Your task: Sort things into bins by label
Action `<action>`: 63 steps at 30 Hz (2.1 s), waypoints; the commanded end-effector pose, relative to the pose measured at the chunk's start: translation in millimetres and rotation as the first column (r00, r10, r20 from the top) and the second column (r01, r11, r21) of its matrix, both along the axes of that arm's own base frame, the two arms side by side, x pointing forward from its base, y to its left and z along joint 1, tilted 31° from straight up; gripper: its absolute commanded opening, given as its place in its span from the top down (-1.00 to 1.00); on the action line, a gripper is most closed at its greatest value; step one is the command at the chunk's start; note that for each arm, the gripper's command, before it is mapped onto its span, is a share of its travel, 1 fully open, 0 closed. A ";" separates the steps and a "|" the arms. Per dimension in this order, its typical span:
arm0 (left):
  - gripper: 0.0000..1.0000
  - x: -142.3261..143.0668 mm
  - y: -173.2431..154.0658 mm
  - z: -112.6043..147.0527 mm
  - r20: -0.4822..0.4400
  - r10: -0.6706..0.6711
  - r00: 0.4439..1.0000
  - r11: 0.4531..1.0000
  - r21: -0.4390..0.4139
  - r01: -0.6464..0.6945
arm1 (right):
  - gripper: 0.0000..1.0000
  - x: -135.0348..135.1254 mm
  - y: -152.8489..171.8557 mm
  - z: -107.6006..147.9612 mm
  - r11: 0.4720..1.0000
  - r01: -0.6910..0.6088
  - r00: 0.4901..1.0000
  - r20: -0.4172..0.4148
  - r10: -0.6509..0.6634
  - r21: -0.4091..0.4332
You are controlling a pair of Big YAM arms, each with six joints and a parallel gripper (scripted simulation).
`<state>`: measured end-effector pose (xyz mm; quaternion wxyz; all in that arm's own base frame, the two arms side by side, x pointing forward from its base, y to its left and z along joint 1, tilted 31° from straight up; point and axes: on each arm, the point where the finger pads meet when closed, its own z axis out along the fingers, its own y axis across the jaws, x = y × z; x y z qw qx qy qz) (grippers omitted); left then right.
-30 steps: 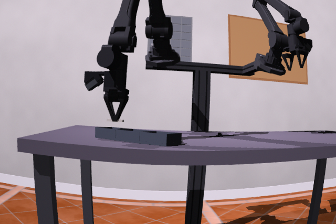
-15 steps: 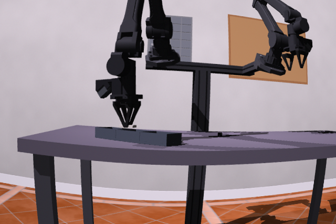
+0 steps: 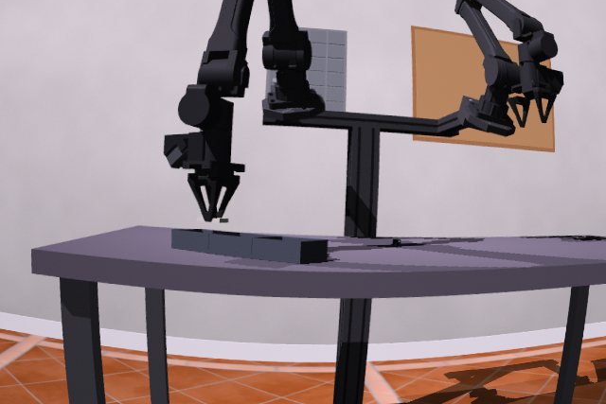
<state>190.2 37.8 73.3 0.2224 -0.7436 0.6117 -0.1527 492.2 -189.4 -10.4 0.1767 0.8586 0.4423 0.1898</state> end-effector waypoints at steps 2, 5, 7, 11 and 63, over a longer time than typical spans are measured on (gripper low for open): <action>-1.00 -3.6 0.8 -1.7 -0.008 0.017 1.000 1.000 -0.009 -0.017 | 0.60 1.5 0.0 5.3 1.000 0.014 1.000 0.003 -0.014 0.005; -1.00 -3.6 0.8 -1.7 -0.008 0.017 1.000 1.000 -0.009 -0.017 | 0.60 13.4 -3.4 2.6 1.000 0.012 1.000 0.025 -0.012 -0.004; -1.00 -3.6 0.8 -1.7 -0.008 0.017 1.000 1.000 -0.009 -0.017 | 0.60 16.3 -4.3 -0.1 1.000 0.012 1.000 0.026 -0.012 -0.005; -1.00 -3.6 0.8 -1.7 -0.008 0.017 1.000 1.000 -0.009 -0.017 | 0.60 19.3 -6.7 -7.4 1.000 0.014 1.000 0.025 -0.014 -0.005; -1.00 -3.6 0.8 -1.7 -0.008 0.017 1.000 1.000 -0.009 -0.017 | 0.38 20.6 -11.6 -7.4 1.000 0.015 1.000 0.021 -0.015 -0.007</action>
